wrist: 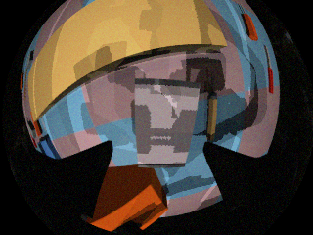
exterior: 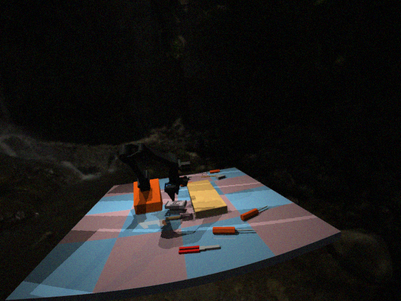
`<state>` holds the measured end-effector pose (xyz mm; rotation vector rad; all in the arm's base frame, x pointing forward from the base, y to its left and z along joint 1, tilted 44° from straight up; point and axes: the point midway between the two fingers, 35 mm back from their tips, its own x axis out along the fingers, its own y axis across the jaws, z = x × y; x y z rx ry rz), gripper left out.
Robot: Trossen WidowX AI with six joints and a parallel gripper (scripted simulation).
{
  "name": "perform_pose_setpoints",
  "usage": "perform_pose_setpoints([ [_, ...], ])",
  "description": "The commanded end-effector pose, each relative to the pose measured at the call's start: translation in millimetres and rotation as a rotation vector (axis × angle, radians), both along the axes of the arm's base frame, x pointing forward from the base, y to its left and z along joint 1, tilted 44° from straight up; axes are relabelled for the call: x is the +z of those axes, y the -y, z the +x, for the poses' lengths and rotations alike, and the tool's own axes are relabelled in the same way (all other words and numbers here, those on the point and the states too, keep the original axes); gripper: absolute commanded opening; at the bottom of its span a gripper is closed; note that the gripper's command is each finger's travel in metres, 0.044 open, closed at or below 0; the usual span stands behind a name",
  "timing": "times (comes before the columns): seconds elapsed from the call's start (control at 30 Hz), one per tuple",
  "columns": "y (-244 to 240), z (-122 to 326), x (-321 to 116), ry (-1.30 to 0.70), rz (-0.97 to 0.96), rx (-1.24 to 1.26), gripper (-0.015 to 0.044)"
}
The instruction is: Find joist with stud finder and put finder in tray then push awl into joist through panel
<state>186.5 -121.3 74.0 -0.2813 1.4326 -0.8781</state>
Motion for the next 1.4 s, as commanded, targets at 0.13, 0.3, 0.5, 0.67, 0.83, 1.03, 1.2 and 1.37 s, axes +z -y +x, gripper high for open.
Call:
perform_pose_setpoints([
  [0.13,2.9,-4.1,3.5,-0.003,-0.01,-0.001,0.044],
  [0.3,4.2,-6.0,4.6,-0.003,-0.011,-0.001,0.044],
  [0.5,9.9,-5.5,-1.8,-0.003,-0.009,-0.001,0.044],
  [0.67,15.4,-5.3,-7.7,-0.002,-0.009,-0.001,0.044],
  [0.83,21.2,-5.5,-13.6,-0.002,-0.009,-0.001,0.044],
  [1.03,28.2,-6.2,-20.5,-0.002,-0.01,-0.002,0.044],
  [1.2,34.1,-7.2,-26.0,-0.002,-0.011,-0.002,0.044],
  [1.37,39.1,-8.3,-30.6,-0.003,-0.013,-0.001,0.044],
])
